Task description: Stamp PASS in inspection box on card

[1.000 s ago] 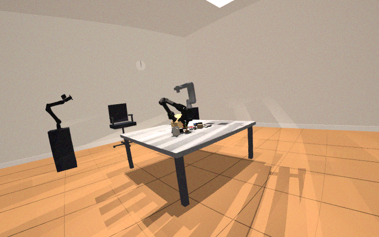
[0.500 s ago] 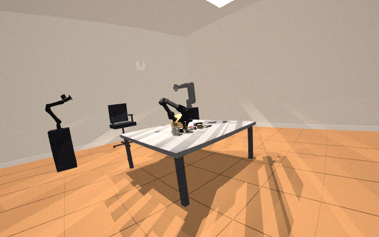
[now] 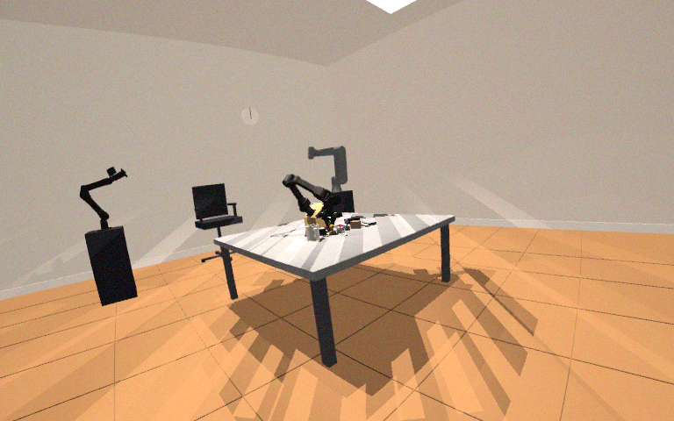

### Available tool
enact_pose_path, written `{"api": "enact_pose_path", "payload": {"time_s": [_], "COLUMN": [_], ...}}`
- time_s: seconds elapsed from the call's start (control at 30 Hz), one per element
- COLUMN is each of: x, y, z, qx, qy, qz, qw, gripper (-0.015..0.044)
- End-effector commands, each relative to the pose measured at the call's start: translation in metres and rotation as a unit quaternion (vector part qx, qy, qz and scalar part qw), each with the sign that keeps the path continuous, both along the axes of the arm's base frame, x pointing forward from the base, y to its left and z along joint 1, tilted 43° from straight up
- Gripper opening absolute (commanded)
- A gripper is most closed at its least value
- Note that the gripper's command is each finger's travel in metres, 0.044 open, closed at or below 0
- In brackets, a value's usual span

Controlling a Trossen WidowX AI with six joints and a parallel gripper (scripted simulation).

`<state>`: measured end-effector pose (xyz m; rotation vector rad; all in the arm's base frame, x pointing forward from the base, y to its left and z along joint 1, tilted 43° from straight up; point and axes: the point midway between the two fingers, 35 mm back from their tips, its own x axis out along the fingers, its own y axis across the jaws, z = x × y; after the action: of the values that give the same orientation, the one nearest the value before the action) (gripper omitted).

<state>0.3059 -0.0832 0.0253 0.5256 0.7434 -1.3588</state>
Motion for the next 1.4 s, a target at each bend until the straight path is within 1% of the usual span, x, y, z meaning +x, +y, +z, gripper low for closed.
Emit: {"api": "enact_pose_path", "payload": {"time_s": [0.0, 1.37], "x": [0.0002, 0.0004], "y": [-0.0009, -0.0036], "z": [-0.0004, -0.0033], "qx": [-0.003, -0.003], "qy": [0.002, 0.002], "qz": [0.002, 0.002], "qw": [1.000, 1.000], "gripper": [0.0000, 0.0000]}}
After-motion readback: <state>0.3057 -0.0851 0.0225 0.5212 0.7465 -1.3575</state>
